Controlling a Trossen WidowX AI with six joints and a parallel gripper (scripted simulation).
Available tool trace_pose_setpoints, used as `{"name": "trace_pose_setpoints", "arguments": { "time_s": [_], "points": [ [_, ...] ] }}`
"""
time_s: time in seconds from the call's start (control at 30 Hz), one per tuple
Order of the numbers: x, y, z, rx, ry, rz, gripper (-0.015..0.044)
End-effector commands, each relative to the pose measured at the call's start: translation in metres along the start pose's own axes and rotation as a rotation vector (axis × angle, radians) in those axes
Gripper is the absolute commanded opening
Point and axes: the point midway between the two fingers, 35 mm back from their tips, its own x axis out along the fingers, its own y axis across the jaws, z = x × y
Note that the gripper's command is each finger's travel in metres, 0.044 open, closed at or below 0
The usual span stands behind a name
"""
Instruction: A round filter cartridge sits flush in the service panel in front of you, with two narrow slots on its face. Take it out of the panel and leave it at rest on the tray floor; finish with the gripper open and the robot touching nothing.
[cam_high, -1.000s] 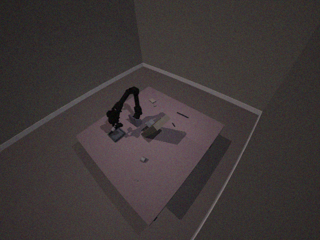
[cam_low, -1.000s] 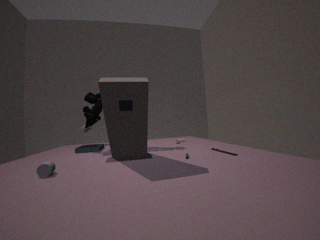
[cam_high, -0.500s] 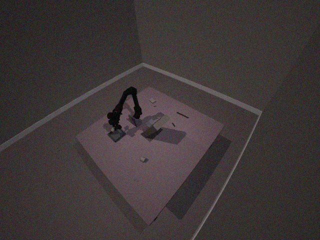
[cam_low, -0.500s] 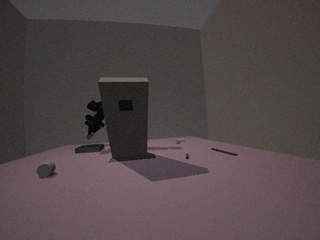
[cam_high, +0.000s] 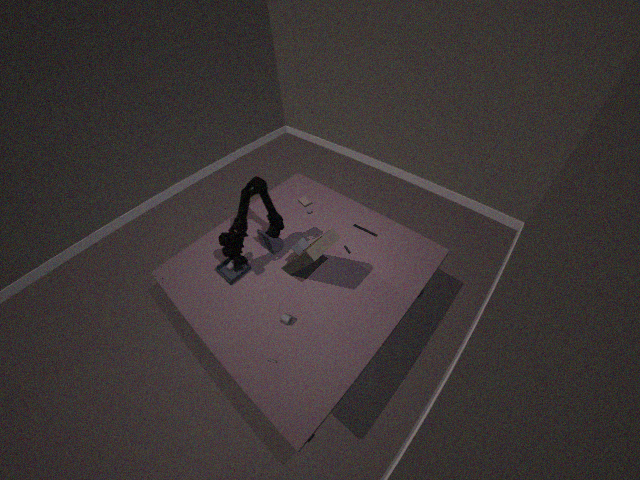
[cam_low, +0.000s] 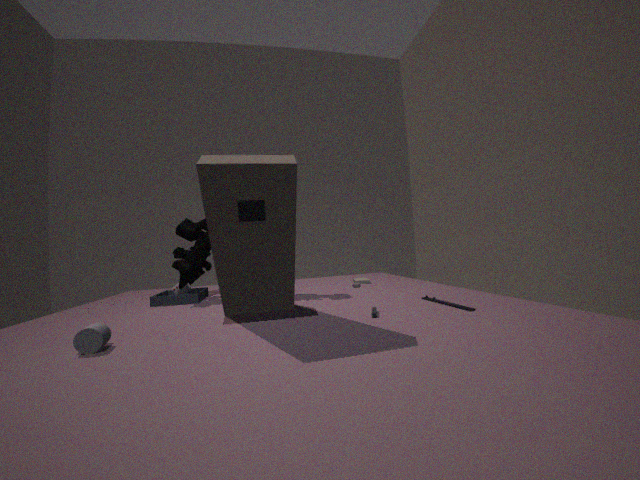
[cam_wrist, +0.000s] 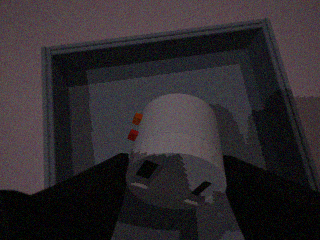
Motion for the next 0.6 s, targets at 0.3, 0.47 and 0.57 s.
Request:
{"name": "trace_pose_setpoints", "arguments": {
  "time_s": [0.3, 0.47, 0.57],
  "points": [
    [-0.001, 0.0, 0.002, 0.001, -0.005, 0.0, 0.0368],
    [-0.001, 0.0, 0.002, 0.001, -0.005, 0.0, 0.044],
    [-0.022, 0.0, 0.017, 0.001, -0.005, 0.0, 0.044]
  ]
}}
